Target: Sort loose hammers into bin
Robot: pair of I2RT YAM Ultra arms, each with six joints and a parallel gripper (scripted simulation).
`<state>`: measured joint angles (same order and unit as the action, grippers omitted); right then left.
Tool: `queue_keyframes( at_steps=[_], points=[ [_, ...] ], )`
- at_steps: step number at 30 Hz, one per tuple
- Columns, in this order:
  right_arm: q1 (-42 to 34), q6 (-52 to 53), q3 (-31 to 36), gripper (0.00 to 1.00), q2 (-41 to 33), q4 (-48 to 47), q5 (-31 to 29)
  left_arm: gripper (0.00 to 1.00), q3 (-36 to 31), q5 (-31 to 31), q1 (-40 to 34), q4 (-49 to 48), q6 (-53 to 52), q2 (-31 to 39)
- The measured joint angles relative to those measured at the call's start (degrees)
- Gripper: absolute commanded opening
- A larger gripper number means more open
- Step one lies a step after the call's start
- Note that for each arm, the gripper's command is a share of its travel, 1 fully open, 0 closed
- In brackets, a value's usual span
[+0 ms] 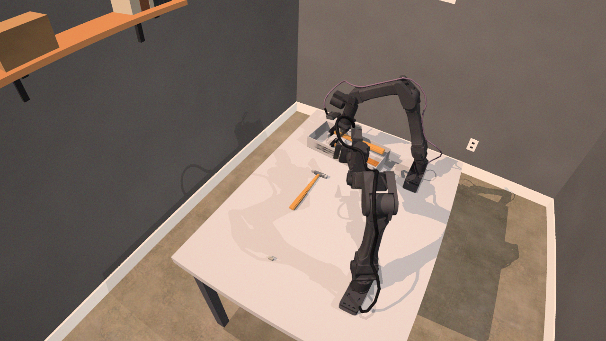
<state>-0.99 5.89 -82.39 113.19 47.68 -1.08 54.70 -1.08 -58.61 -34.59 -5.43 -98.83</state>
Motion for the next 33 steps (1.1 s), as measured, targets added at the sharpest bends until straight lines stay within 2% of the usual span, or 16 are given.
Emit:
queue_keyframes(
  at_steps=[13, 18, 33],
  points=[
    [0.0, 0.1, 0.0, 0.15, 0.0, -1.9, -0.1, 1.00, 0.0, 0.0, 0.0, 0.0, 0.0, 0.0],
    [0.0, 0.1, 2.7, 0.15, 0.8, -6.5, -0.2, 1.00, 0.0, 0.0, 0.0, 0.0, 0.0, 0.0],
    [0.0, 0.2, 8.0, 0.15, 2.9, -12.0, -0.3, 1.00, 0.0, 0.0, 0.0, 0.0, 0.0, 0.0]
  ],
)
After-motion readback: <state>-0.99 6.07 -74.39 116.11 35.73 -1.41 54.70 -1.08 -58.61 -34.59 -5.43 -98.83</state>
